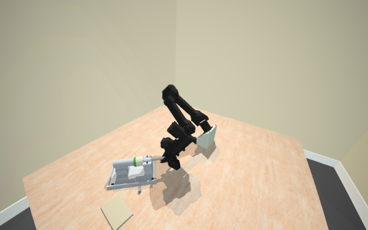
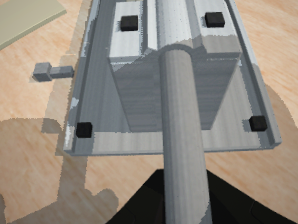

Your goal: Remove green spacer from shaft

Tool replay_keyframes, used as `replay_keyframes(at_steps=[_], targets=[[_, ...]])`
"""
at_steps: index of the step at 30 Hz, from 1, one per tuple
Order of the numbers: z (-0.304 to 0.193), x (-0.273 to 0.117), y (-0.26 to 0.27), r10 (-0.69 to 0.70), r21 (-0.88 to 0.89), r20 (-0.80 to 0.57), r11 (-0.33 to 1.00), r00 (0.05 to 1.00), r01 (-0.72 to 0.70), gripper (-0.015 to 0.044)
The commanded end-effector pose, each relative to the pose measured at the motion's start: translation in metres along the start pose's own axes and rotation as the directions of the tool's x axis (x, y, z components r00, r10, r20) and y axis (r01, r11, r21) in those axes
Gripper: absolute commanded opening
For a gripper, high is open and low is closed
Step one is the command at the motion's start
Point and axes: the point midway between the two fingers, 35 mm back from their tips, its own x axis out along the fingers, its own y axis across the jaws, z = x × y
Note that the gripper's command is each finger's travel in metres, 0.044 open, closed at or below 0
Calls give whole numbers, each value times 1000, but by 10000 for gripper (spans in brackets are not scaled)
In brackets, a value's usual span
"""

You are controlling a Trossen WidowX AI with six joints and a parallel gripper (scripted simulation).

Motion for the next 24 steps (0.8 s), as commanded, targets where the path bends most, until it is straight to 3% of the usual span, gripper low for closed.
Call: replay_keyframes(at_steps=[1,24], targets=[[-1,-1,0,-2,5,0,1000,1000,2,0],[-2,-2,0,-2,5,0,1000,1000,2,0]])
